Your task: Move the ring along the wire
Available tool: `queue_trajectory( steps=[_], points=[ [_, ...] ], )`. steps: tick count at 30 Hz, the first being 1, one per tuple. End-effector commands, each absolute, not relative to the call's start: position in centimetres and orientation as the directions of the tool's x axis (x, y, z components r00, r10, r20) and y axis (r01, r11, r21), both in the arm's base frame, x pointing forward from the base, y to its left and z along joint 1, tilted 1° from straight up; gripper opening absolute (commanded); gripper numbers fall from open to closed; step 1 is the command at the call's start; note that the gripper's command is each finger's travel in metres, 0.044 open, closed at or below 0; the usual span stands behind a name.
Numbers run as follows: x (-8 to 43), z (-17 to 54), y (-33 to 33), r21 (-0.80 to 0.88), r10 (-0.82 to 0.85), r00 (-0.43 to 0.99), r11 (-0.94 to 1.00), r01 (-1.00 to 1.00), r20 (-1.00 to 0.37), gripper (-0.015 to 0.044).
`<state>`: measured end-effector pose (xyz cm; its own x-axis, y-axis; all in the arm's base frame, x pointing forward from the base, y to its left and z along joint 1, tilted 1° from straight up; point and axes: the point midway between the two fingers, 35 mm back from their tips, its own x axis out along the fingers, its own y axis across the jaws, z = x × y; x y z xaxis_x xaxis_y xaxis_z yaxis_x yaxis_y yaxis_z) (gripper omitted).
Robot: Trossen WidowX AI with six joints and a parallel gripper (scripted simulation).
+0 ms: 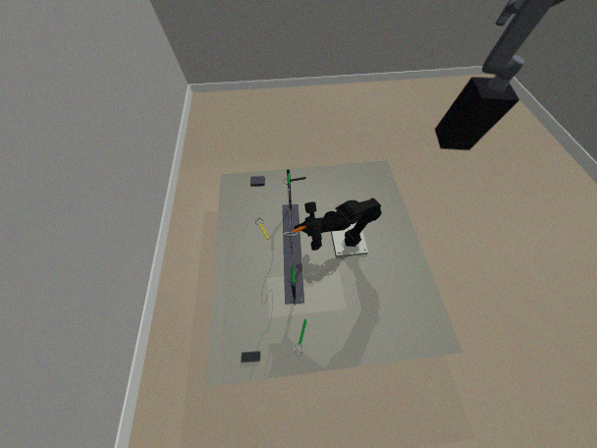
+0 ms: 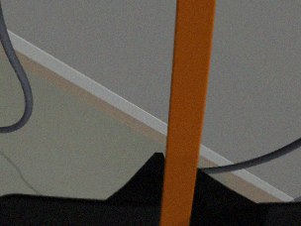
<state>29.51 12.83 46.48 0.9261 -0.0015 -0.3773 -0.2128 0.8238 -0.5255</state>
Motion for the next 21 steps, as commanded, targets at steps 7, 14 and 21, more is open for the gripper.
queue_trajectory(
  steps=[7,14,21],
  points=[
    [29.54,46.82,12.40,-0.627,-0.053,0.933,0.754,-0.197,-0.356,-0.0150],
    [29.57,47.04,12.16,-0.692,-0.086,0.937,0.697,-0.187,-0.339,-0.0150],
    [29.60,47.29,11.94,-0.752,-0.117,0.941,0.636,-0.176,-0.319,-0.0150]
  ],
)
